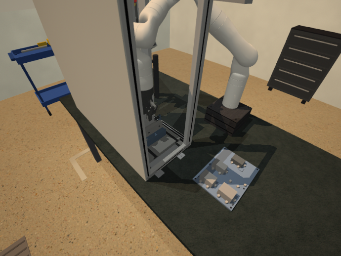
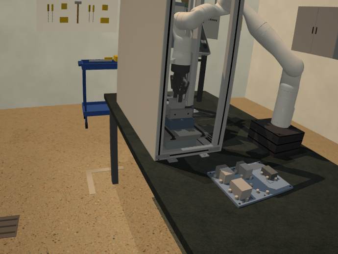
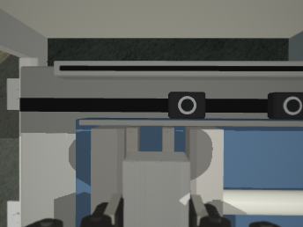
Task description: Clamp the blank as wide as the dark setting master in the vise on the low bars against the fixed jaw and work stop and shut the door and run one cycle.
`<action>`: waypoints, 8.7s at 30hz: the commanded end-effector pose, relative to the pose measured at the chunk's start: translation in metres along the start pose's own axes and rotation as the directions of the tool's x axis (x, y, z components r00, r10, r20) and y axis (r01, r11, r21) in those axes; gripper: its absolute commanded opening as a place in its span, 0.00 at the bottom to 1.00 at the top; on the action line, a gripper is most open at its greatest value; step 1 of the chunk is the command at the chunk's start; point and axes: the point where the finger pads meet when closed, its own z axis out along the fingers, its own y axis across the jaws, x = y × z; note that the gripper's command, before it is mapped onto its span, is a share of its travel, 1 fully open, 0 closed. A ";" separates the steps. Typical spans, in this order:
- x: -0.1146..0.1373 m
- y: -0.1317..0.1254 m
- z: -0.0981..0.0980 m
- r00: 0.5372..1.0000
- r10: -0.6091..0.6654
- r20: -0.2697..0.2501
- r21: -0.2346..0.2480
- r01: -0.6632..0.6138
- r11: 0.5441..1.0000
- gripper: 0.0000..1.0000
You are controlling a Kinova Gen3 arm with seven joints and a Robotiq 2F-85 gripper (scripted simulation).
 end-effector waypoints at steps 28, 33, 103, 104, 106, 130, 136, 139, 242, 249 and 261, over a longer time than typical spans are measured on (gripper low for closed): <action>0.001 0.000 0.007 1.000 0.000 -0.002 -0.001 0.000 1.000 0.10; 0.001 0.000 0.007 1.000 0.000 -0.002 -0.001 0.000 1.000 0.10; 0.001 -0.004 0.013 1.000 0.000 -0.002 -0.001 0.000 1.000 0.10; 0.001 -0.004 0.013 1.000 0.000 -0.002 -0.001 0.000 1.000 0.10; 0.001 -0.004 0.013 1.000 0.000 -0.002 -0.001 0.000 1.000 0.10; -0.005 -0.004 0.013 1.000 0.000 -0.001 0.000 0.000 1.000 0.10; -0.005 -0.004 0.013 1.000 0.000 -0.001 0.000 0.000 1.000 0.10; -0.005 -0.004 0.013 1.000 0.000 -0.001 0.000 0.000 1.000 0.10; -0.006 -0.004 -0.067 1.000 0.000 -0.002 -0.001 0.000 1.000 1.00; -0.006 -0.004 -0.085 1.000 0.000 -0.002 -0.001 0.000 1.000 1.00; -0.026 -0.003 -0.085 1.000 0.000 -0.002 -0.001 0.000 1.000 1.00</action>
